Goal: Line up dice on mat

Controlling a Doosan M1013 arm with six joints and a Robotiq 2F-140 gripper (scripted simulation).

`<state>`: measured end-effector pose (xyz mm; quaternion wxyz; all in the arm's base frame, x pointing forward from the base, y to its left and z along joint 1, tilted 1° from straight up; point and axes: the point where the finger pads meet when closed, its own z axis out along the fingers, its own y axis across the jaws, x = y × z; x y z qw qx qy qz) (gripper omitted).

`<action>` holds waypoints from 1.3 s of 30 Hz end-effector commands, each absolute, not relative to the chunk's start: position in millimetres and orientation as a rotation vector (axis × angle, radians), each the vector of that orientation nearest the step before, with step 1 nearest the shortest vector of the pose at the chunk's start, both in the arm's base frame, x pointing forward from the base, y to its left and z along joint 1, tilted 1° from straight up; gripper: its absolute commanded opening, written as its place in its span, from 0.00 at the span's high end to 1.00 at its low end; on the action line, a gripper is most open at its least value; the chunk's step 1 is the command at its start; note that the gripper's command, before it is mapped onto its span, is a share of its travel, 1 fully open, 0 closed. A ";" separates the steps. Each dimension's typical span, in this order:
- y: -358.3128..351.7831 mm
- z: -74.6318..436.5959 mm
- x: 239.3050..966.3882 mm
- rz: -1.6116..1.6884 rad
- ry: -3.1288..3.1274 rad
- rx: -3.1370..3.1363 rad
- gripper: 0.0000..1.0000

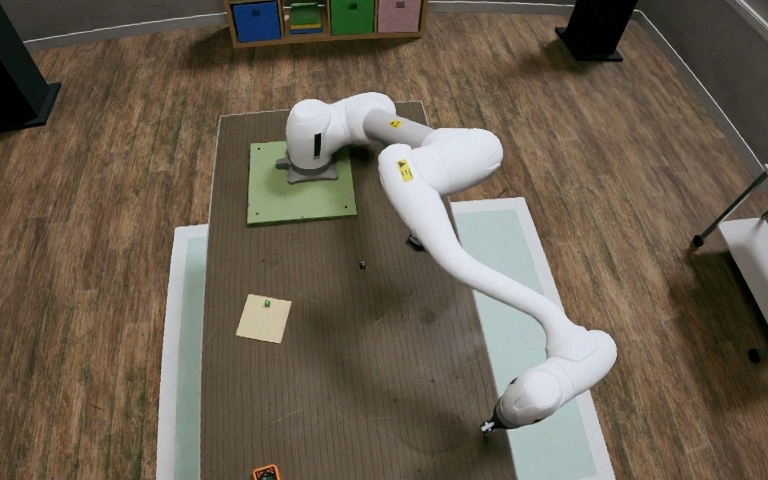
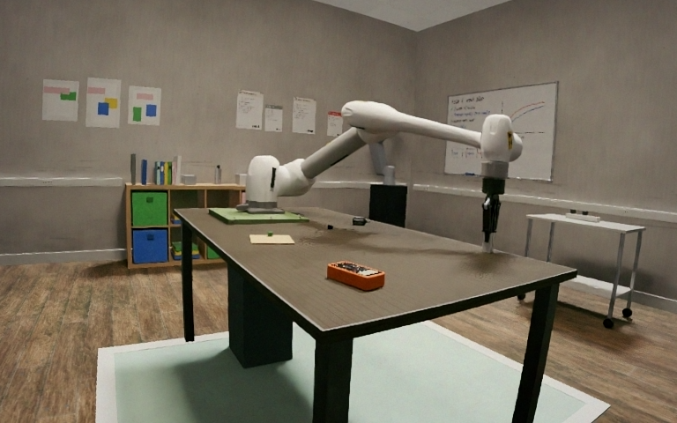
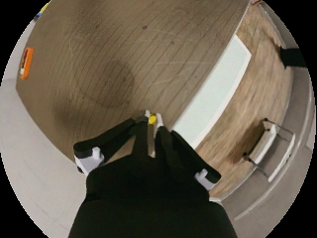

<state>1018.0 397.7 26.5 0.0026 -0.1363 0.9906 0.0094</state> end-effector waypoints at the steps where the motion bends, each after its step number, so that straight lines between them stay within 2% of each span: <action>1: 397.9 28.3 1018.4 0.031 3.105 -0.427 0.84; 22: 397.8 35.7 1018.3 0.031 3.105 -0.427 0.84; 33: 396.3 110.7 1018.0 0.031 3.105 -0.427 0.84; 39: 396.0 125.4 1018.0 0.031 3.105 -0.427 0.84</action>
